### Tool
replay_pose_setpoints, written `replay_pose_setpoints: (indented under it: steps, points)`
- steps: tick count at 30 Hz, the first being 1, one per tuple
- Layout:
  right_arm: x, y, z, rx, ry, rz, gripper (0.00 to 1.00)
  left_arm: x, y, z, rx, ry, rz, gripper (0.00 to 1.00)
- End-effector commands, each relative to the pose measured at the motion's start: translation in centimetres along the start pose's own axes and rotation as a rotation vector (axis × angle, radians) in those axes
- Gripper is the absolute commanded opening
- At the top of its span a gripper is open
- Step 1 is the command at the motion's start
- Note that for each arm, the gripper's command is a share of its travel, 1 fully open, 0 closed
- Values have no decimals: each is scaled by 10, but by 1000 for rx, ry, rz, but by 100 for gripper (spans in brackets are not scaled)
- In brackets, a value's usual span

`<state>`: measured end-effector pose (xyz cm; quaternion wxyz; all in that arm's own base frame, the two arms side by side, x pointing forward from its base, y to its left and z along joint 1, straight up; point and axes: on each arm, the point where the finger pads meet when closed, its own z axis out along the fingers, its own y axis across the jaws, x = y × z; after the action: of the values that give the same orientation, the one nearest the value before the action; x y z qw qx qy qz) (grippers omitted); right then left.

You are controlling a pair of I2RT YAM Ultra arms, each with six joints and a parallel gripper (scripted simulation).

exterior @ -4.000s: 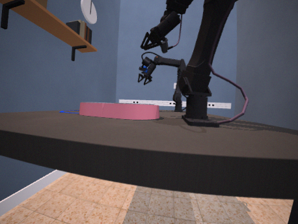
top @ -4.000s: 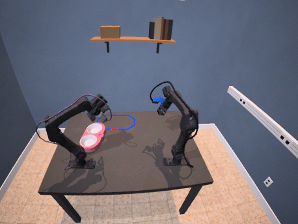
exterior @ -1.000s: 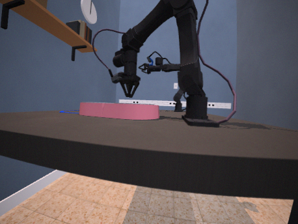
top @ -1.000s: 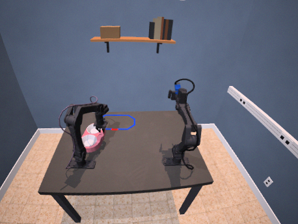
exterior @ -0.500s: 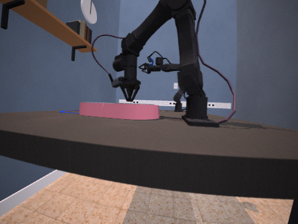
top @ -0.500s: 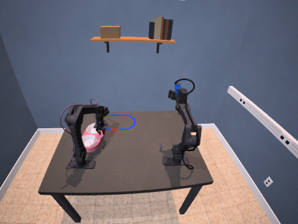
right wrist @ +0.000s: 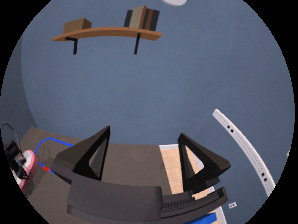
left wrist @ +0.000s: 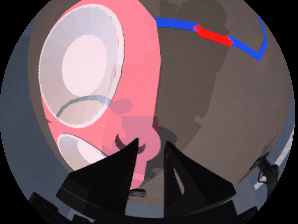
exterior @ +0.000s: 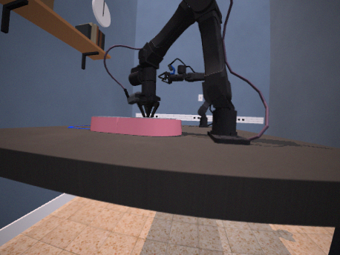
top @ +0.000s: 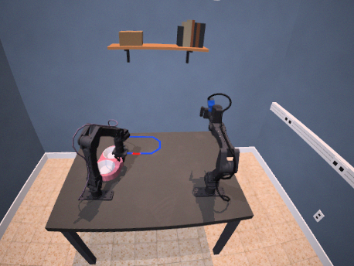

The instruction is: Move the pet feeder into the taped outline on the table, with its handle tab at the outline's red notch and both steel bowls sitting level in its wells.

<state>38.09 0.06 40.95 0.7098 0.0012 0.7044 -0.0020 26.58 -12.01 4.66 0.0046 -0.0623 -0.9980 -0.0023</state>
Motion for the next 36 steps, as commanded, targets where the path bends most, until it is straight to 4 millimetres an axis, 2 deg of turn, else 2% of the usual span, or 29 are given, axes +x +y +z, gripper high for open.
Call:
replay_pose_setpoints:
  steps: [1, 3, 4, 36]
  points:
    - [-30, -2, -8, 5, -79, -2, 100, -6, -2, 6, 7, -16, 5, 30]
    - [-30, -2, -8, 5, -79, -2, 100, -10, -3, -5, 18, -56, 5, 30]
    - [-30, -2, -8, 5, -79, -2, 100, -8, -3, -5, 19, -56, 6, 19]
    - [-30, -2, -8, 5, -79, -2, 100, -8, -3, -6, 24, -56, 4, 17]
